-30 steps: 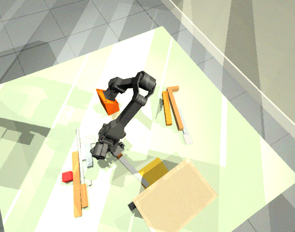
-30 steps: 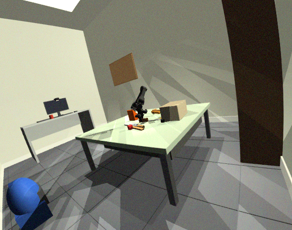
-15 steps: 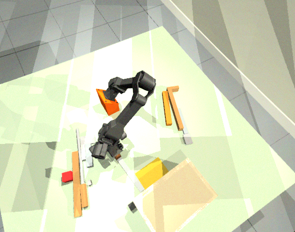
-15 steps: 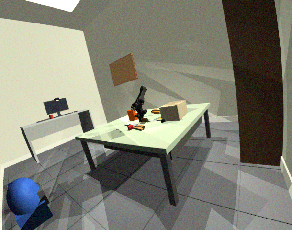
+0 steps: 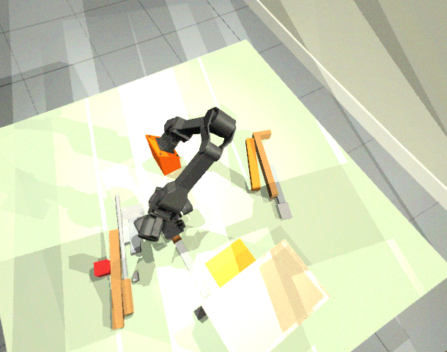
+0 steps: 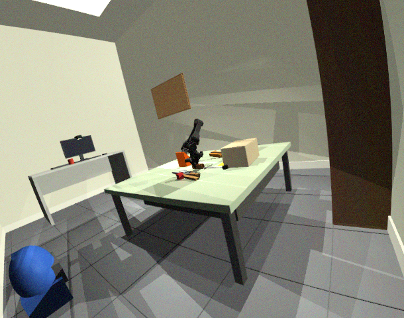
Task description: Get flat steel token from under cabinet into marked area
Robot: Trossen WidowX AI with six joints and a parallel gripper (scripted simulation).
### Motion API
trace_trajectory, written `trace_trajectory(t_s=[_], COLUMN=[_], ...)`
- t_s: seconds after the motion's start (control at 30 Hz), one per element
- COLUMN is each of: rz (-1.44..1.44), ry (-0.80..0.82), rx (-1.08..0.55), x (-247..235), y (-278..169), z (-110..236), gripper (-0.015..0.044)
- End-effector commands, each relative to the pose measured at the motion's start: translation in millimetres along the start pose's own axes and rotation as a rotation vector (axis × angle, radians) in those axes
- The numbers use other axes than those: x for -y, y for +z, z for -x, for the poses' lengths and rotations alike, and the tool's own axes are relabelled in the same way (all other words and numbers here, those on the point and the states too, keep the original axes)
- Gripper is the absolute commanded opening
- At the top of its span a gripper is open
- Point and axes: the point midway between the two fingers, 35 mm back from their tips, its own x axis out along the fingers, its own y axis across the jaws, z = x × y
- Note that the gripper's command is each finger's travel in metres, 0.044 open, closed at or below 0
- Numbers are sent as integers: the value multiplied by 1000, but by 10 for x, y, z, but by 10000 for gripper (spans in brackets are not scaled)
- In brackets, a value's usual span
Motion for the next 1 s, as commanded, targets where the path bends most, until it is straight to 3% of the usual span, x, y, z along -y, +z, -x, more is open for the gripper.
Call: trace_trajectory(t_s=[0.0, 0.97], rz=[-37, -271], ry=[-1, -1], rx=[1, 1], x=[3, 11], y=[6, 2], z=[7, 13], gripper=[0, 0])
